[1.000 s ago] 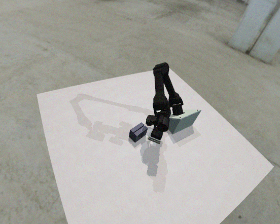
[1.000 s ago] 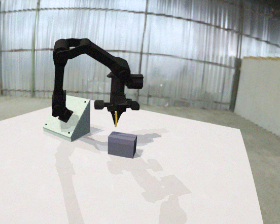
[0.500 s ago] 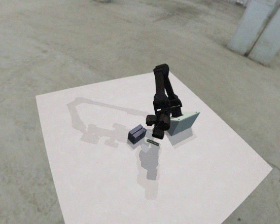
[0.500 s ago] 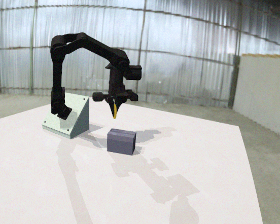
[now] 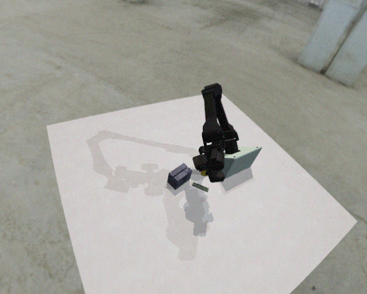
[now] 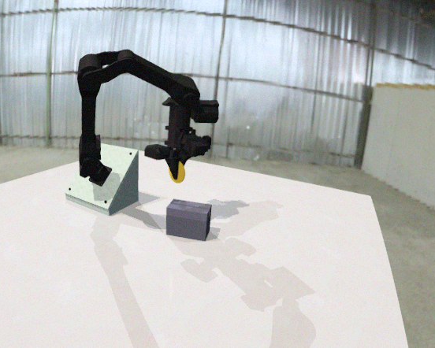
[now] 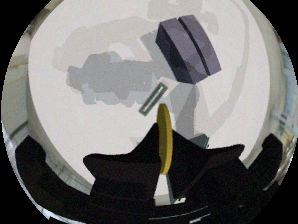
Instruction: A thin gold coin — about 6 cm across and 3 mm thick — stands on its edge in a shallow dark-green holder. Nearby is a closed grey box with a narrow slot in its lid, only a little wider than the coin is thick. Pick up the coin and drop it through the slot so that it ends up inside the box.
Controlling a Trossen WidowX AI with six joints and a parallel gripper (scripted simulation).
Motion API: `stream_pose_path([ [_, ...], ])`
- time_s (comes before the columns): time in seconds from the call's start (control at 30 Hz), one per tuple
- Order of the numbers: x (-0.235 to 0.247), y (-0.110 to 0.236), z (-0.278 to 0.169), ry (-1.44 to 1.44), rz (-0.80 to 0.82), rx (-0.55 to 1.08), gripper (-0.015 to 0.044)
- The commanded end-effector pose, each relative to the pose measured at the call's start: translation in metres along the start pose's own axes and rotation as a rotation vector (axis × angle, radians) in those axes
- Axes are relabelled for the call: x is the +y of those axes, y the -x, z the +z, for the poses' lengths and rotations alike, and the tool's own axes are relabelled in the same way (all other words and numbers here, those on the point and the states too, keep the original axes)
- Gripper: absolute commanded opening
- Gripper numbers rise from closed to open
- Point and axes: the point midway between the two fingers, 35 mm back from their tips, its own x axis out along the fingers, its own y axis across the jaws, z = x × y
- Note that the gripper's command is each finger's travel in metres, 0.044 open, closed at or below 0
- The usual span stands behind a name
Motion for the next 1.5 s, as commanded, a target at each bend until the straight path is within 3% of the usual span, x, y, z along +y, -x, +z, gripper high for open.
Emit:
stream_pose_path([
  [0.0,-0.001,0.0,-0.003,0.154,0.0,0.005,0.0],
  [0.4,-0.001,0.0,-0.007,0.538,0.001,0.005,0.0],
  [1.47,-0.018,0.003,0.049,0.548,0.009,0.002,0.0],
])
